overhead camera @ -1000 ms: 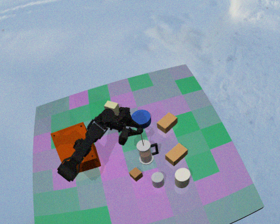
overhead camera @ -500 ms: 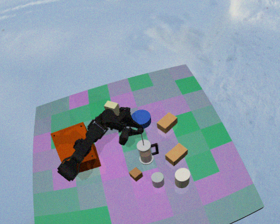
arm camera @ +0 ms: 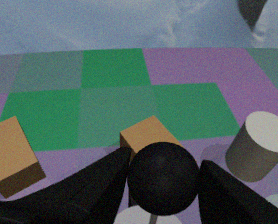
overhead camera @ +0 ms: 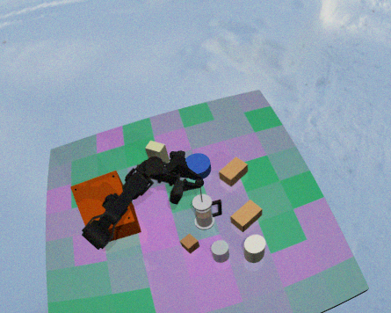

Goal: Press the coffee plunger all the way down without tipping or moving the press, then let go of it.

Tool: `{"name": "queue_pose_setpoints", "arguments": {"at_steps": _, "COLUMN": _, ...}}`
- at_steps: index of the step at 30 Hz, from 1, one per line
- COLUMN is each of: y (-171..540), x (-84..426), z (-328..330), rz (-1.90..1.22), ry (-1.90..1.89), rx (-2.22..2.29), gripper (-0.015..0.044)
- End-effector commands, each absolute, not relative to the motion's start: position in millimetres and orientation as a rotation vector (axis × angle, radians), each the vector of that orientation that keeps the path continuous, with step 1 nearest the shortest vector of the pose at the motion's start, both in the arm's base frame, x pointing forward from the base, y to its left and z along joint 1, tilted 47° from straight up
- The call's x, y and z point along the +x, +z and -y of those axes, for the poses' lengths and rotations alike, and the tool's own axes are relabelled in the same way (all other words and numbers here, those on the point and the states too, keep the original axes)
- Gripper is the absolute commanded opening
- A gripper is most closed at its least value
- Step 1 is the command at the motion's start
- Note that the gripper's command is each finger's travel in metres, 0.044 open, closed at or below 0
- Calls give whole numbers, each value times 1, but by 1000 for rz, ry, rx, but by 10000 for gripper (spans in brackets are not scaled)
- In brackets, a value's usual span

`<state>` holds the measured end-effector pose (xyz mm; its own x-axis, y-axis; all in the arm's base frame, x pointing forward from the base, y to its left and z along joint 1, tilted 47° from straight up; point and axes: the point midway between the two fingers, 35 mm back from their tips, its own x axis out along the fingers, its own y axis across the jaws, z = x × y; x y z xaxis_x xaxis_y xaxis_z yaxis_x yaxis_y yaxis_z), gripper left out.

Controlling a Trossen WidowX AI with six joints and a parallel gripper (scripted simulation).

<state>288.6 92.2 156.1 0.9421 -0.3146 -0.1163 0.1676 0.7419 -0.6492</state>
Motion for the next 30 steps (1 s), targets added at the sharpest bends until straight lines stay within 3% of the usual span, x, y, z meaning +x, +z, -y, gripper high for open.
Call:
{"name": "queue_pose_setpoints", "arguments": {"at_steps": 1, "y": 140, "x": 290, "z": -80, "rz": -258, "ry": -278, "rx": -716, "gripper": 123}}
{"name": "queue_pose_setpoints", "arguments": {"at_steps": 30, "y": 106, "x": 307, "z": -50, "rz": -254, "ry": -278, "rx": -718, "gripper": 123}}
